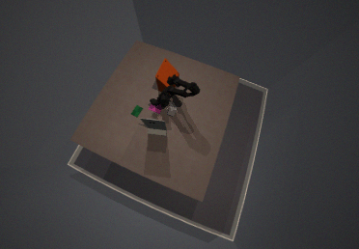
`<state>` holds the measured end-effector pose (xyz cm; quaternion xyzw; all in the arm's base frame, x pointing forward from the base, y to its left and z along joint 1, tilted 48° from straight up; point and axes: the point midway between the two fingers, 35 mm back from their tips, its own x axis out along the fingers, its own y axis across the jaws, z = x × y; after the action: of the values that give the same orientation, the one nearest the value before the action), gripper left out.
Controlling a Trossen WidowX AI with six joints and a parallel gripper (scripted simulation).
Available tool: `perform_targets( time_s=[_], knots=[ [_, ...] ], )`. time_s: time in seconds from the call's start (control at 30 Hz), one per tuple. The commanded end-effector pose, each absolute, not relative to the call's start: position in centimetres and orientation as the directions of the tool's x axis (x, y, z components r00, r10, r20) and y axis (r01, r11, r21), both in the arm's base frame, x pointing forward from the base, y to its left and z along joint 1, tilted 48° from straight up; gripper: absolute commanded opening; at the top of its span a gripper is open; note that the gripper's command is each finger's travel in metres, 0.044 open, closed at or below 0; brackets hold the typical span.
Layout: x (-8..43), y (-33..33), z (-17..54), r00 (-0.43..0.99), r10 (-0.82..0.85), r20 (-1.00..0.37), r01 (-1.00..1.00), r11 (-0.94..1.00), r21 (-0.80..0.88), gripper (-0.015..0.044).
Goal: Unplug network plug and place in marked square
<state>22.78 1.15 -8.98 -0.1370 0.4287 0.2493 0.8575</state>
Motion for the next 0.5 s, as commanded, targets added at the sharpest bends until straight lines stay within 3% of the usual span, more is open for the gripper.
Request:
perform_targets(
  time_s=[0.0,0.17,0.37,0.47],
  knots=[
    [22.78,1.15,-8.98,0.508,0.31,-0.803,-0.545,0.838,-0.021,0.0],
    [22.78,1.15,-8.98,0.508,0.31,-0.803,-0.545,0.838,-0.021,0.0],
    [22.78,1.15,-8.98,0.508,0.31,-0.803,-0.545,0.838,-0.021,0.0156],
    [22.78,1.15,-8.98,0.508,0.31,-0.803,-0.545,0.838,-0.021,0.0156]
  ],
)
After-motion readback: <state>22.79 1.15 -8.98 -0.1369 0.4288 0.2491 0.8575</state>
